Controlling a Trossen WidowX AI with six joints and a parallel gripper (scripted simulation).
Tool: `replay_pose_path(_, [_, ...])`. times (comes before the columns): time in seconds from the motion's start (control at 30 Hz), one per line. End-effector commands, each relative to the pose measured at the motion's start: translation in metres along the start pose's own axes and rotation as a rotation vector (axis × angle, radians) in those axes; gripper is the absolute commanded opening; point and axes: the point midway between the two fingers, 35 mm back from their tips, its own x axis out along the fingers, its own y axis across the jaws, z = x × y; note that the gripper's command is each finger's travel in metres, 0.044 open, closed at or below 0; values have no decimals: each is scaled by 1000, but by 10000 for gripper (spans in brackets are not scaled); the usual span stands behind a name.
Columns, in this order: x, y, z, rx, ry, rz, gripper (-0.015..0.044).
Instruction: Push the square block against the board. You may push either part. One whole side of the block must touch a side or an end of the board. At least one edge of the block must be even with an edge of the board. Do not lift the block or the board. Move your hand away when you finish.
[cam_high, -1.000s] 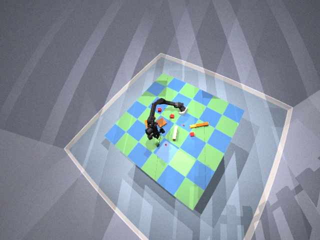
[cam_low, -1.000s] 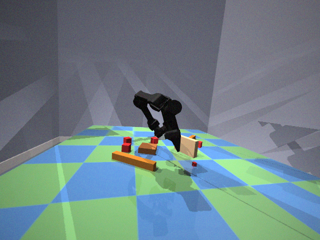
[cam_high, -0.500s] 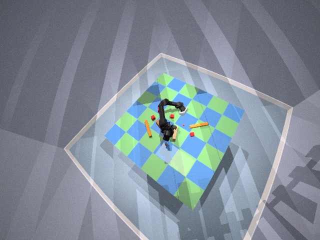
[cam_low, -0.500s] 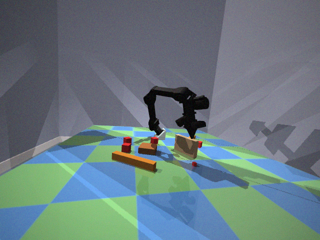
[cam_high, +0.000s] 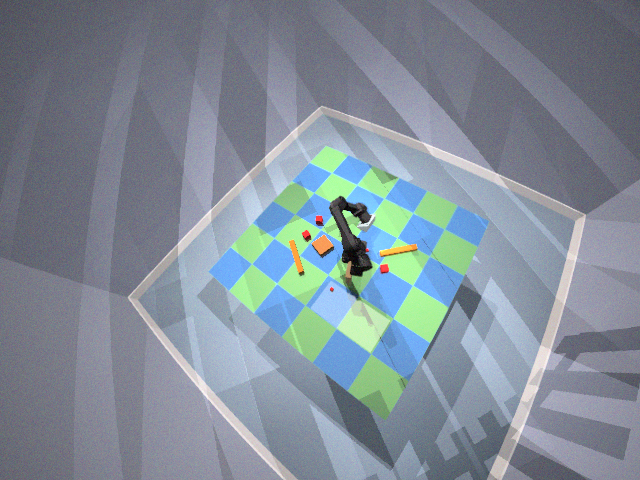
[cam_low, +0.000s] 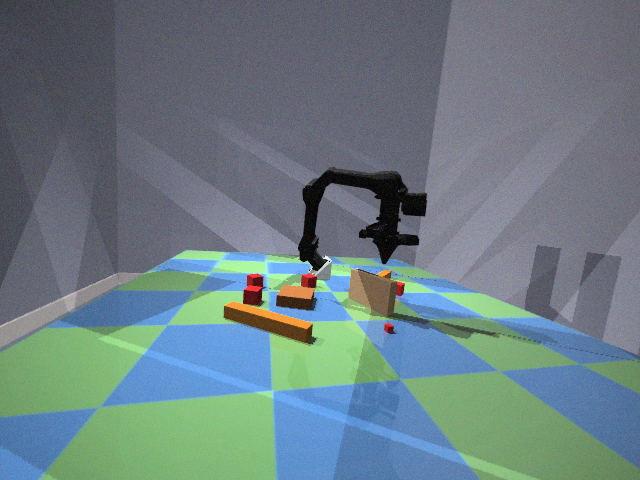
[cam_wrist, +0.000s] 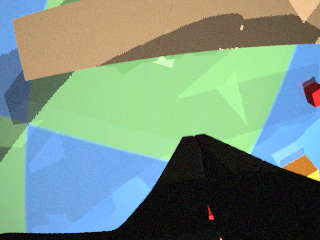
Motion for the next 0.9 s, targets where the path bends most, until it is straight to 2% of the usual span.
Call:
replay_pose_path(0.0, [4, -3, 0, -8, -17, -14, 0])
replay_pose_path(0.2, [52, -4, 1, -7, -19, -15, 0])
replay_pose_path(0.87, [51, -3, 13, -8, -18, -14, 0])
